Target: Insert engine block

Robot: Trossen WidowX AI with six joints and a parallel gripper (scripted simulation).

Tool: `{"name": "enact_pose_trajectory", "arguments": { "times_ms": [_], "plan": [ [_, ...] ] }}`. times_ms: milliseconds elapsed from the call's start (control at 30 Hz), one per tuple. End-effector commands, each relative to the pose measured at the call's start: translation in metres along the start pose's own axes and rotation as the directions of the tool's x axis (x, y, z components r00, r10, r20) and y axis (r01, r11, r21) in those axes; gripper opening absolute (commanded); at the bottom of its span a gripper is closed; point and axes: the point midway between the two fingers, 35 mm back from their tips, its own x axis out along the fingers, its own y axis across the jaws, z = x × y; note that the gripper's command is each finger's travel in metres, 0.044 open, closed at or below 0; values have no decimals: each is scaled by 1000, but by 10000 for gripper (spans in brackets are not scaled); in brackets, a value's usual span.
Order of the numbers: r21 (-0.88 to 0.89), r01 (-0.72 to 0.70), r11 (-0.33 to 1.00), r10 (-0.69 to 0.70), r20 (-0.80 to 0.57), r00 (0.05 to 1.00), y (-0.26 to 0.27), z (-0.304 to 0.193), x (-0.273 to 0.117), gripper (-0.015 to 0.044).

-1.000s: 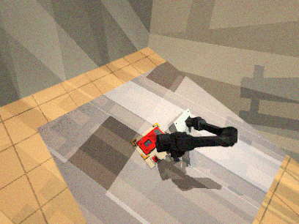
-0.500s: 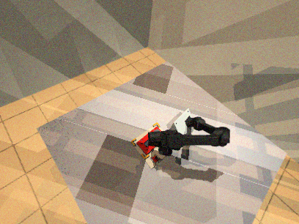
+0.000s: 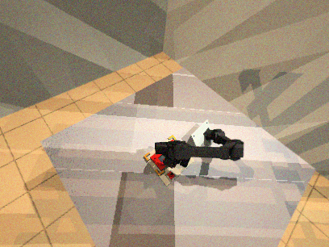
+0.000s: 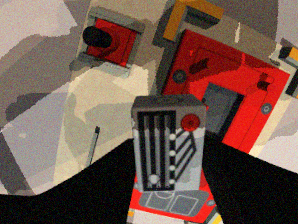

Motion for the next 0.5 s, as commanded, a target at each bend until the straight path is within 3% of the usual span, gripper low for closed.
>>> {"name": "enact_pose_trajectory", "arguments": {
  "times_ms": [0, 467],
  "plan": [
    [89, 9, 996, -10, 6, 1000, -14, 0, 2, 0],
    [345, 7, 938, -10, 6, 1000, -50, -5, 21, 0]
  ]
}}
